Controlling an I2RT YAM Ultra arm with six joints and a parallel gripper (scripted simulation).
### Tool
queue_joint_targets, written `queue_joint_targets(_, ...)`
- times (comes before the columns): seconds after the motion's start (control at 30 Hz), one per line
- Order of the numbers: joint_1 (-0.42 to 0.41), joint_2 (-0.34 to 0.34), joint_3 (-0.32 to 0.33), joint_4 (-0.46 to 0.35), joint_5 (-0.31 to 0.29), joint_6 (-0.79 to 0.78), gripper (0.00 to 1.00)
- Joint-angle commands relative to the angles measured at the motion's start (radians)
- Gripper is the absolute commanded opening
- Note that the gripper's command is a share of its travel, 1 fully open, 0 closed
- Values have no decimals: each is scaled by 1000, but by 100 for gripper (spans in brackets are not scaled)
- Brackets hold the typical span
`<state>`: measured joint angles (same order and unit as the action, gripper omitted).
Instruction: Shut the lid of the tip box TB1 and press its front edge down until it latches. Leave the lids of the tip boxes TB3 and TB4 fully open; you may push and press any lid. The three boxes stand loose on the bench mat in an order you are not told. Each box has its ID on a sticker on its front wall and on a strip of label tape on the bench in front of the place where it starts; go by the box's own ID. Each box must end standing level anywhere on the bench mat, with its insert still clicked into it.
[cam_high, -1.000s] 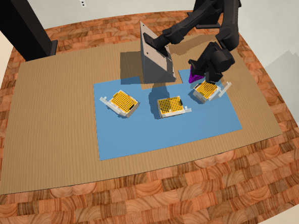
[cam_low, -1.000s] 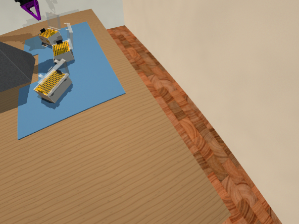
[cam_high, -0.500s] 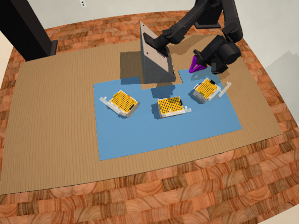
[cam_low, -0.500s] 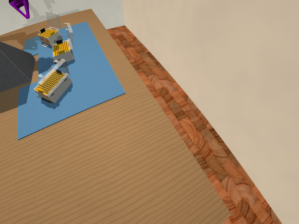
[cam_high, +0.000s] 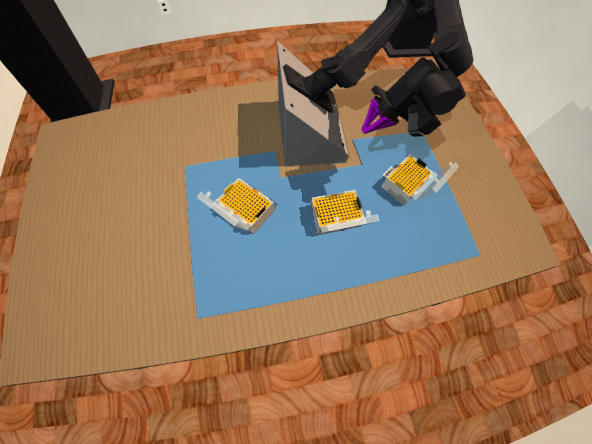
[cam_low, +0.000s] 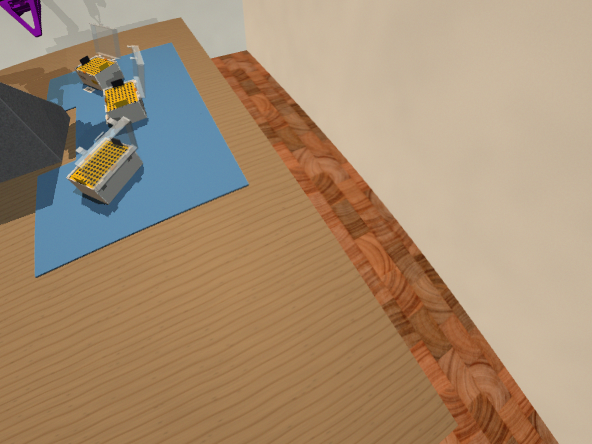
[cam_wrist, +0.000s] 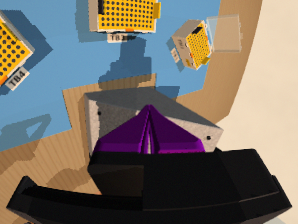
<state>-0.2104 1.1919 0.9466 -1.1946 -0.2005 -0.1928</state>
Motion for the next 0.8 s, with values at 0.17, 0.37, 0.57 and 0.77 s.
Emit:
queue_joint_targets(0.17, -268, 167, -35, 91, -239, -520, 0)
queue_joint_targets(0.37, -385, 342, -1, 91, -340, -797, 0)
queue_joint_targets(0.57, -467, 548, 80, 49, -409, -1061, 0)
queue_joint_targets(0.77, -530, 811, 236, -59, -450, -1361, 0)
